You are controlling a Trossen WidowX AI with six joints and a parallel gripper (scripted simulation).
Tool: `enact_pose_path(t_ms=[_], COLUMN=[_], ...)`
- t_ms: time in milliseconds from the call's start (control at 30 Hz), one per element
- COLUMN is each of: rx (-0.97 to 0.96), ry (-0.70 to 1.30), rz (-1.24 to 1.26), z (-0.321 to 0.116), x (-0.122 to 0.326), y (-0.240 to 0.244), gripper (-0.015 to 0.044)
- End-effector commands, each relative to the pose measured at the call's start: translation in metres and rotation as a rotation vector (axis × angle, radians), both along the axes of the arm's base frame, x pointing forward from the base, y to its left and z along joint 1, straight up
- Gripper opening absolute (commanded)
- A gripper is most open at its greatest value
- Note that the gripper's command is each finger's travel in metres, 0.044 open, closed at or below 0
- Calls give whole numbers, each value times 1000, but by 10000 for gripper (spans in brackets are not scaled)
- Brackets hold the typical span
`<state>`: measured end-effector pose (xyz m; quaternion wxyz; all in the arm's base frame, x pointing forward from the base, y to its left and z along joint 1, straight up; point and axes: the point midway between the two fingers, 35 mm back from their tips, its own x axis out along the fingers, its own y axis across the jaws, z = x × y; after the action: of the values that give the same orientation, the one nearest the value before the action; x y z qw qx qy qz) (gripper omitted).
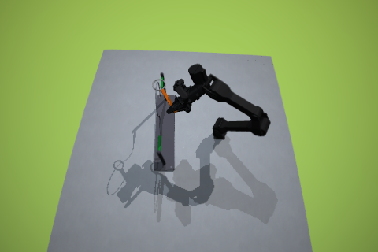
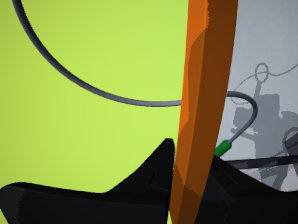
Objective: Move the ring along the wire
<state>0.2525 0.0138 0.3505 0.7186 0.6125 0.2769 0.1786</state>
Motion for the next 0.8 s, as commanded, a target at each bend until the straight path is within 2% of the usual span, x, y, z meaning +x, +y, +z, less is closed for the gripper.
enact_pose_path(t_ms=[0,767], rx=[-60,-389], ry=[-7,-22], rz=[-1,-7], z=[0,-13], x=[1,1], y=[-1,-4], gripper=[-150,-150])
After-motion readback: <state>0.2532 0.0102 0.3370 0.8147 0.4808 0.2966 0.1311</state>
